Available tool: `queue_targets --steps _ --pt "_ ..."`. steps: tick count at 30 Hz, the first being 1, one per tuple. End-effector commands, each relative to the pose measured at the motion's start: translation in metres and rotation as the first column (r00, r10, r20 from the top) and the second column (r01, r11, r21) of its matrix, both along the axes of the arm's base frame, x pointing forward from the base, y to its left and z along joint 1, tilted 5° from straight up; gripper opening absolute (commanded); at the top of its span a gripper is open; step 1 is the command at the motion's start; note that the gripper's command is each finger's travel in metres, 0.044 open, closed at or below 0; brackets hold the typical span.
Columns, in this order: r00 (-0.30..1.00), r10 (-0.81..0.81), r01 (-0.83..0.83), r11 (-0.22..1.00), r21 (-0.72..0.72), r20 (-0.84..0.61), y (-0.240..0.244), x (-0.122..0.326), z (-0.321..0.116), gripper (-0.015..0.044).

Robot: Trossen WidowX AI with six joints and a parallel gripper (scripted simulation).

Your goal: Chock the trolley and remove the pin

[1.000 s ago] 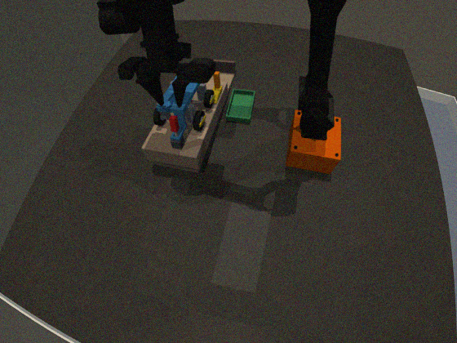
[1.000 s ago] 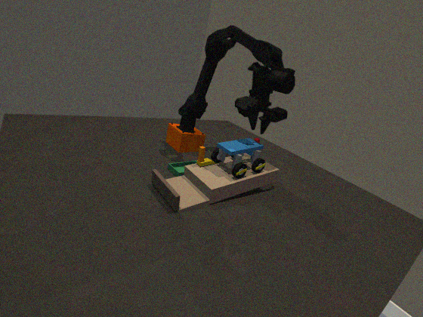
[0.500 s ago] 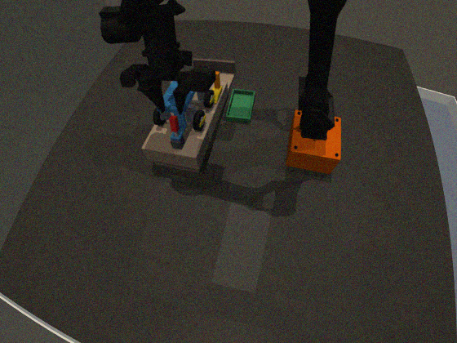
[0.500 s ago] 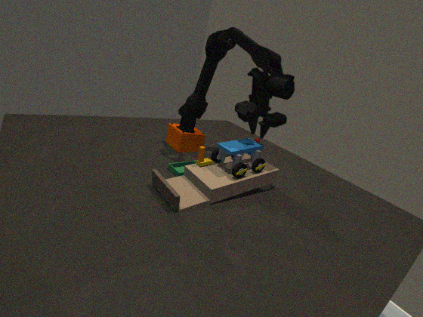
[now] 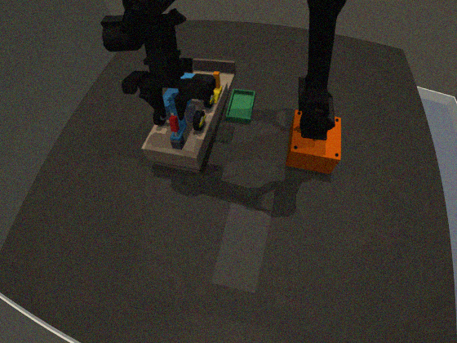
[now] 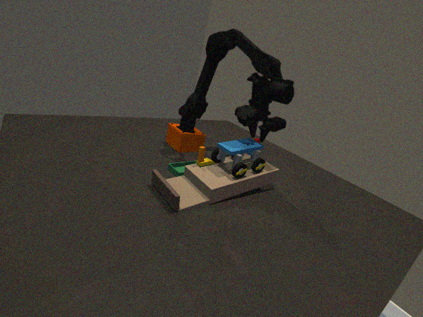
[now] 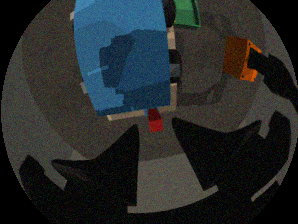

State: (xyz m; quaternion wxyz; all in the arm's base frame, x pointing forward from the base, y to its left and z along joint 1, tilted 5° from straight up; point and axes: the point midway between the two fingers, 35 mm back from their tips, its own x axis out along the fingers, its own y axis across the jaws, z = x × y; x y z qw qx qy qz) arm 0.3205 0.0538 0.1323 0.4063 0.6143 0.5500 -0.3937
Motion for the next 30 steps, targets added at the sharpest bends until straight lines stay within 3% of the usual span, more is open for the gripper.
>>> queue_targets --steps 1,25,30 --pt "1.000 -0.003 0.003 1.000 0.002 -0.006 0.003 0.000 -0.007 0.0190" --pt "1.000 -0.003 0.003 1.000 0.003 -0.006 0.014 0.002 -0.035 0.0190" --pt "1.000 0.000 0.000 1.000 0.004 -0.001 0.013 0.002 -0.032 0.0059"
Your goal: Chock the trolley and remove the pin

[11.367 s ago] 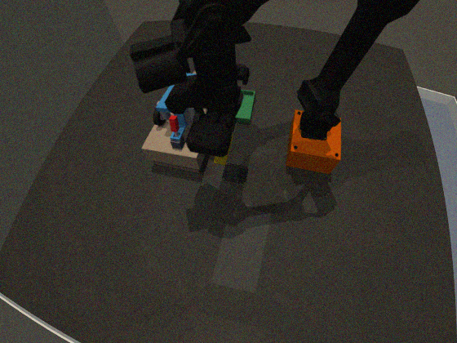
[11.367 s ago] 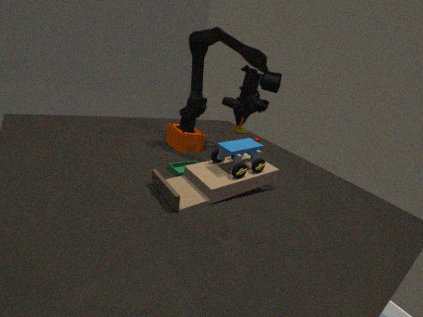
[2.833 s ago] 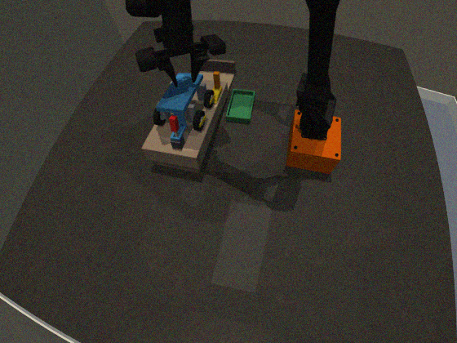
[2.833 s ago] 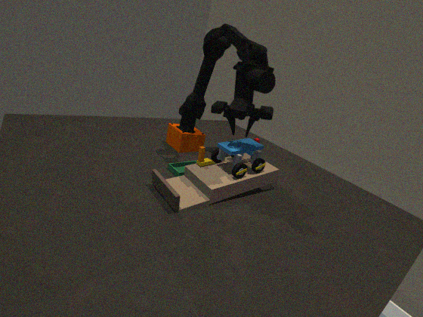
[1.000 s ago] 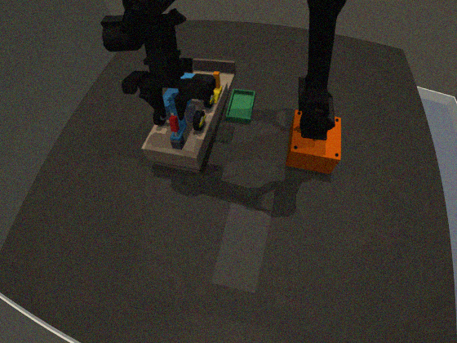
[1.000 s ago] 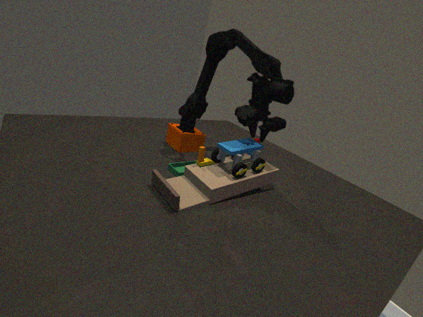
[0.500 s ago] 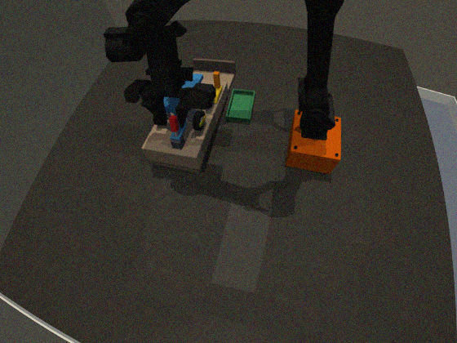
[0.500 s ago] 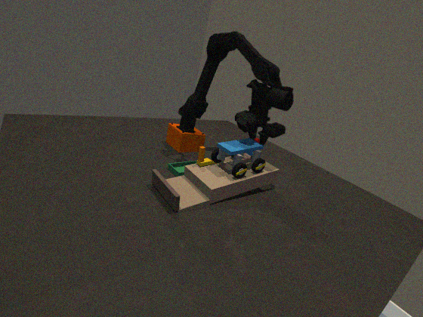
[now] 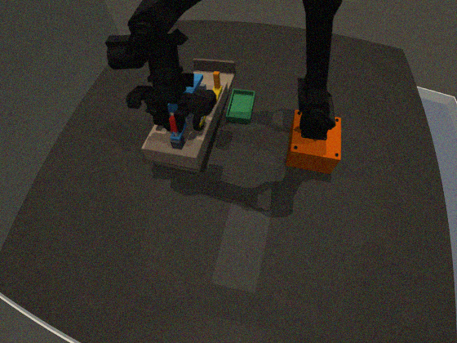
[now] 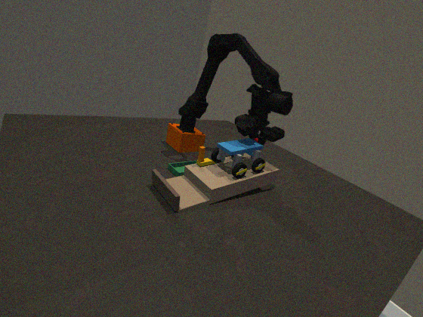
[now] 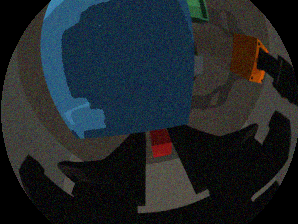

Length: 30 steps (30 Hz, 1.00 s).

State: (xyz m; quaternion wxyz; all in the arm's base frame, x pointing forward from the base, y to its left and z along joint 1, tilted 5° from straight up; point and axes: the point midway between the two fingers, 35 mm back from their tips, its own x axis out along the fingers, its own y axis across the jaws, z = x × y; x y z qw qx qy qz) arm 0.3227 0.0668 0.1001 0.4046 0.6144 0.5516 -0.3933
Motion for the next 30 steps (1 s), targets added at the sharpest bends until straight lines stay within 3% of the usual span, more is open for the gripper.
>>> queue_targets --steps 1,9,30 --pt "1.000 0.000 0.000 1.000 0.000 0.001 0.000 0.000 0.001 0.0052" --pt "1.000 -0.001 0.001 1.000 0.000 0.001 0.000 0.000 0.001 0.0000" --pt "1.000 -0.004 0.004 1.000 -0.001 -0.004 -0.004 -0.002 0.014 0.0000"
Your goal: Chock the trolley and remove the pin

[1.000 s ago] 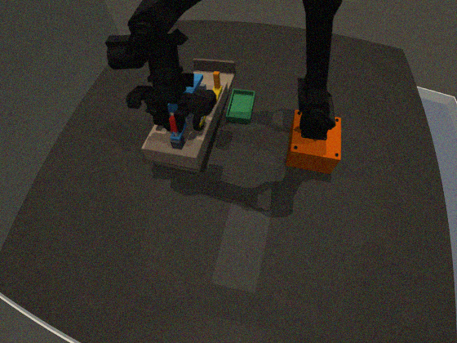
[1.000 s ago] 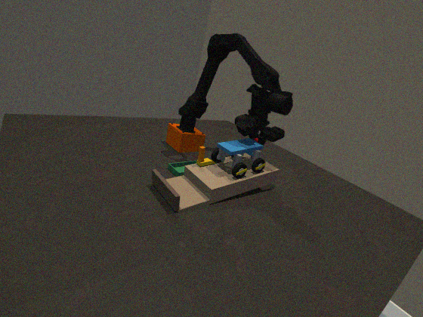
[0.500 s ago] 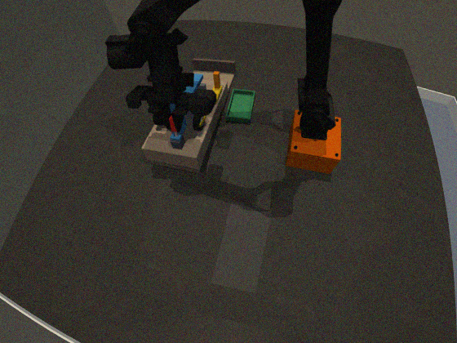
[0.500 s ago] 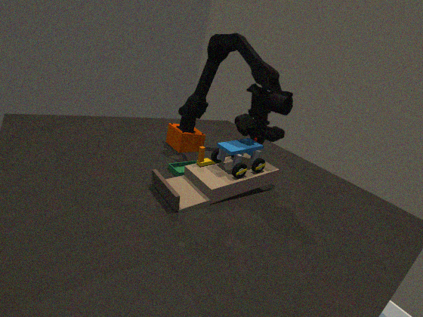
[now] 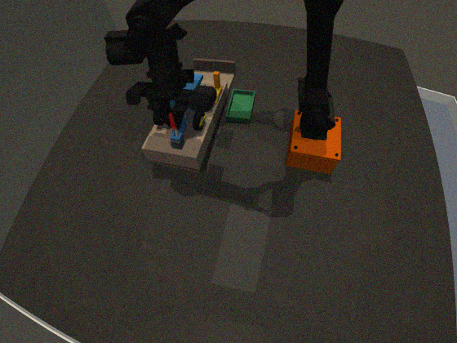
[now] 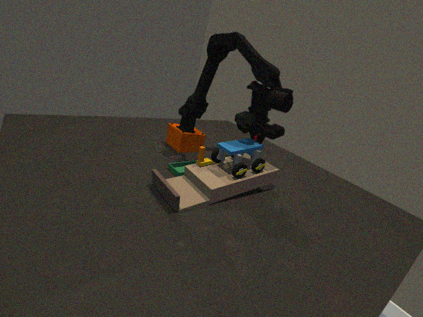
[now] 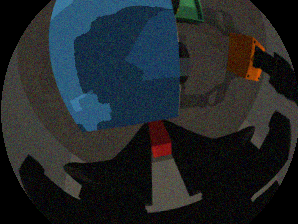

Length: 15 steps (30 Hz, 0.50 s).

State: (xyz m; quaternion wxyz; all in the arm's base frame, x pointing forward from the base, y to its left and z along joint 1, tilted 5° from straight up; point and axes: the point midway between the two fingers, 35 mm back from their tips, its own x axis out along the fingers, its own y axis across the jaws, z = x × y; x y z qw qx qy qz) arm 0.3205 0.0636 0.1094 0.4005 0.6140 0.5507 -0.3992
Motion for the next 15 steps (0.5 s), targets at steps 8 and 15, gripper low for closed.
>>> queue_targets --steps 8,15 --pt "1.000 0.004 -0.004 1.000 0.002 0.008 -0.0021 -0.0006 0.0093 0.0000" --pt "1.000 0.004 -0.004 1.000 0.001 0.008 -0.0034 -0.0009 0.0134 0.0000"
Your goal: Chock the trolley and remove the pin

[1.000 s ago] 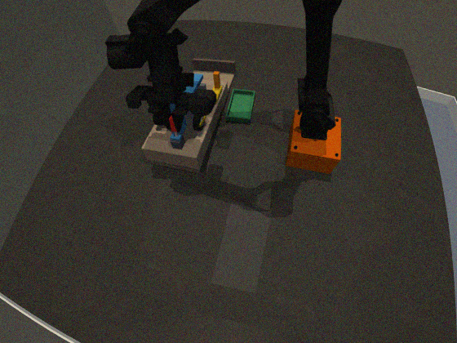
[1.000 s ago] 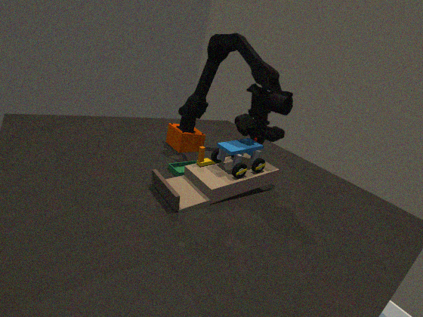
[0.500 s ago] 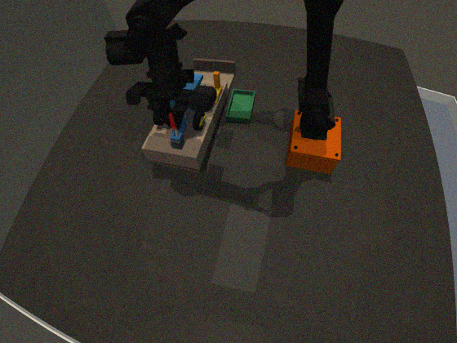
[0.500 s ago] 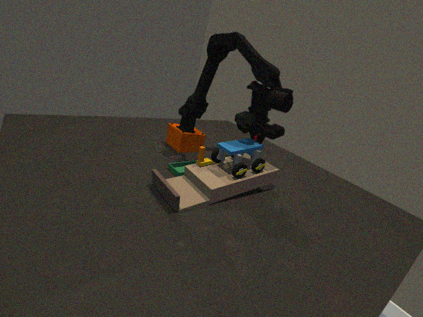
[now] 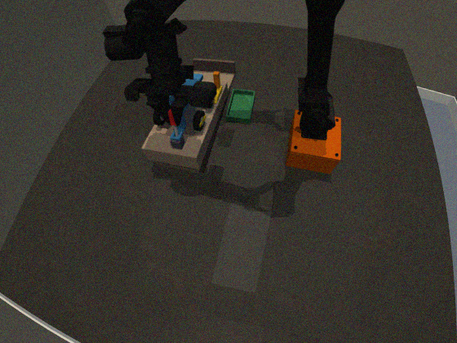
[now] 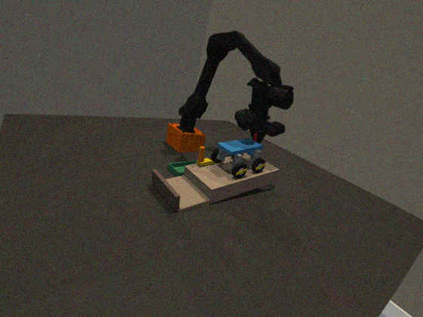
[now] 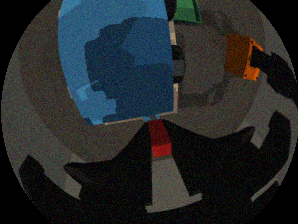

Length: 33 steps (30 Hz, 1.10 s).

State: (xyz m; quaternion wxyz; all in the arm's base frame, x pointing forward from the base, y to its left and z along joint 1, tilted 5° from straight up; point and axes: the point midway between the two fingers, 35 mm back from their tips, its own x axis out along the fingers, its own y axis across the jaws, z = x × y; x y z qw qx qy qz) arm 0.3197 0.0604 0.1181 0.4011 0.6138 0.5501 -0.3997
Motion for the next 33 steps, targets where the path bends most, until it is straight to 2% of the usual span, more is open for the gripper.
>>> queue_targets --steps 1,33 --pt "1.000 0.005 -0.005 1.000 0.003 0.008 0.000 0.000 0.005 0.0000" --pt "1.000 0.005 -0.005 1.000 0.003 0.008 -0.002 0.000 0.026 0.0000"
